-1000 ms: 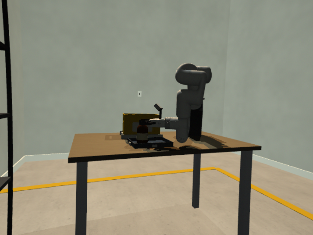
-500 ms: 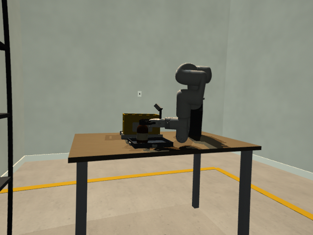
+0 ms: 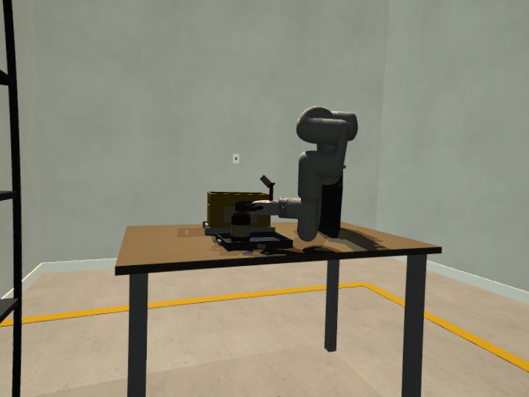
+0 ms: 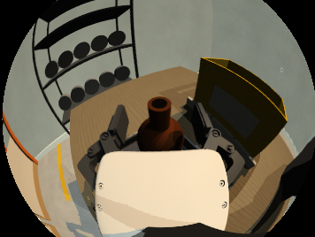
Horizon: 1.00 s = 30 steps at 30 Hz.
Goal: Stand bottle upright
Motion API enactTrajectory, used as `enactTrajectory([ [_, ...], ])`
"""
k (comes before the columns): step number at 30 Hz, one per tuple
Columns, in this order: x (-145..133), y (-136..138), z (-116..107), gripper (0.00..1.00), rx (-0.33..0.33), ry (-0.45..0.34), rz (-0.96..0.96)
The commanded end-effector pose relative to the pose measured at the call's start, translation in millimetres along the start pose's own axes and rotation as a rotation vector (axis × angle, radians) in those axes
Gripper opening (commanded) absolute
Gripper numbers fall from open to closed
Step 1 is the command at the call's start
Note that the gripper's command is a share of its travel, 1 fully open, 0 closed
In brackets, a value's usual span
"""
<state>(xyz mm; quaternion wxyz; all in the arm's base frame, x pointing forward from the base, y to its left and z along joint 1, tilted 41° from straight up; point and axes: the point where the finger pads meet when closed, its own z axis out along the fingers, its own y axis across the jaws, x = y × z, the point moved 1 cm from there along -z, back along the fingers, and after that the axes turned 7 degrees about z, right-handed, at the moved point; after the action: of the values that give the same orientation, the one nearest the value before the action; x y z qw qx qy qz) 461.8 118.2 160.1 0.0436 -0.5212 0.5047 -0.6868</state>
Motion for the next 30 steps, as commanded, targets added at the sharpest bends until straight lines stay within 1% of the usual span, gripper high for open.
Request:
enactTrajectory([
  [1, 0, 0, 0, 1.0, 0.0, 0.001, 0.001],
  [17, 2, -1, 0, 1.0, 0.0, 0.001, 0.001],
  [30, 12, -2, 0, 1.0, 0.0, 0.001, 0.001],
])
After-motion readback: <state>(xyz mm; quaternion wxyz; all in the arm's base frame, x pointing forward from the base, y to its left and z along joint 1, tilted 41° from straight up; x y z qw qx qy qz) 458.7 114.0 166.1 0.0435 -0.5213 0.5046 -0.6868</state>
